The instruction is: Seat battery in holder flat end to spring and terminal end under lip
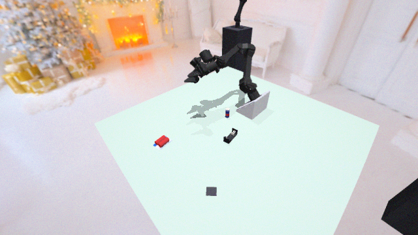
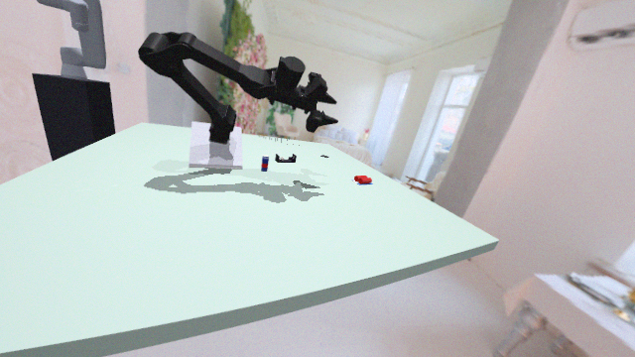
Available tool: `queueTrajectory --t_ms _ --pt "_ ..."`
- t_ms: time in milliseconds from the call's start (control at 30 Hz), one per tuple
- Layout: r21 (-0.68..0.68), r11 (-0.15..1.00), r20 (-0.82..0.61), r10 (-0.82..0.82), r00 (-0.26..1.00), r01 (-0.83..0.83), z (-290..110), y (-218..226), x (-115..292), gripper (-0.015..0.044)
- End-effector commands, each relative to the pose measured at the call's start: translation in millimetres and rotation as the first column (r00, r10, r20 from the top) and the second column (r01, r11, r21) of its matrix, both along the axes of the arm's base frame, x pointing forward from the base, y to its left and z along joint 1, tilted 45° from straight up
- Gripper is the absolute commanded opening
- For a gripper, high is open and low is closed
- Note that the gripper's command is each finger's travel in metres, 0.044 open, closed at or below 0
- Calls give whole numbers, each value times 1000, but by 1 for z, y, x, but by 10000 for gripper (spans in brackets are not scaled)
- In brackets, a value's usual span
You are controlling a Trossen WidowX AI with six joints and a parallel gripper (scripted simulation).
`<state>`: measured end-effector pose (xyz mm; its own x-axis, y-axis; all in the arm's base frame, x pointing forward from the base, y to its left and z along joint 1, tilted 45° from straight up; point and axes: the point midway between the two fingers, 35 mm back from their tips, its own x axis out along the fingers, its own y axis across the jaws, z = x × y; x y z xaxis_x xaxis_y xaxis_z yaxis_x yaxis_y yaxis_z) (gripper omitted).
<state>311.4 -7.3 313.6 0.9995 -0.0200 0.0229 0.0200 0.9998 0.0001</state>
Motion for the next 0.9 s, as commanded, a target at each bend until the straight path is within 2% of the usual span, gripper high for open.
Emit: queueTrajectory --t_ms 0,33,100,200,267,367,467,533,567,867 --pt "13 1000 -22 1 1000 0 -5 1 2 374" --pt "48 999 -88 2 996 2 -20 5 6 347" --pt "147 988 -325 3 946 48 -74 20 14 295" --pt "176 972 -589 -24 807 158 -139 38 5 216" --pt "121 961 -745 -78 662 250 -180 48 -13 164" --pt "-87 931 -884 -237 404 355 -227 52 -56 85" --pt "-378 850 -863 -467 191 368 -244 45 -100 6" --pt "-553 763 -779 -616 119 333 -241 38 -120 0" --pt "-598 735 -748 -655 108 320 -238 36 -124 0" --pt "-613 724 -736 -669 105 316 -237 35 -126 0"
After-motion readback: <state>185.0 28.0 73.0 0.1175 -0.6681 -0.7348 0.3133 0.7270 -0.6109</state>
